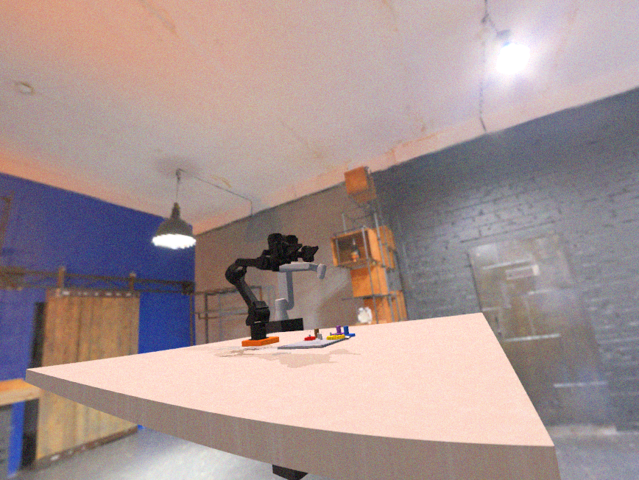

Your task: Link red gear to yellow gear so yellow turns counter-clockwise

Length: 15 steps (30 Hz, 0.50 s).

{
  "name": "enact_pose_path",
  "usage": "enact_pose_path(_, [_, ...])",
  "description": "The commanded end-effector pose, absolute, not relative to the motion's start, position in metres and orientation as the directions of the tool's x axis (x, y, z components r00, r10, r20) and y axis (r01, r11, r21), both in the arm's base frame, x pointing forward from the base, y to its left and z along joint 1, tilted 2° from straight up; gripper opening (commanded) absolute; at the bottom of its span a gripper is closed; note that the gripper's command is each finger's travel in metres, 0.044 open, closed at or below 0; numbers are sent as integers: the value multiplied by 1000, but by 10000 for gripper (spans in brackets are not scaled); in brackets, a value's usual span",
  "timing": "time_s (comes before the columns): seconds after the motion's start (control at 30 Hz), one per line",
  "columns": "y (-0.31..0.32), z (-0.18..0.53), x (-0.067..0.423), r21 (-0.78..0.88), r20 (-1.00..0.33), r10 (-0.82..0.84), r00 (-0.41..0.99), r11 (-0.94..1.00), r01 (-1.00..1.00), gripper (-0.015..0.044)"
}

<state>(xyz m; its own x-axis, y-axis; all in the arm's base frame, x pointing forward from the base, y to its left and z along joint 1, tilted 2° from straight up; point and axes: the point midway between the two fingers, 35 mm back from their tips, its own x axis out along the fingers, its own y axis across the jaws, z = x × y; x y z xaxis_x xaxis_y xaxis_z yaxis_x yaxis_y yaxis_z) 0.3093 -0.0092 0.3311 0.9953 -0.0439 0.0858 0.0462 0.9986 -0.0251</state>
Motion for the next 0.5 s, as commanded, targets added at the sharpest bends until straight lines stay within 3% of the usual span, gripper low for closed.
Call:
enact_pose_path(0.0, [-8, 329, 310, -23, 74, -39, 996, 999, 41, 426])
enact_pose_path(0.23, [50, 242, 330, 55, -363, 123, 924, 992, -110, 440])
enact_pose_path(0.47, [108, 151, 295, 85, -783, 192, 592, 975, -204, 440])
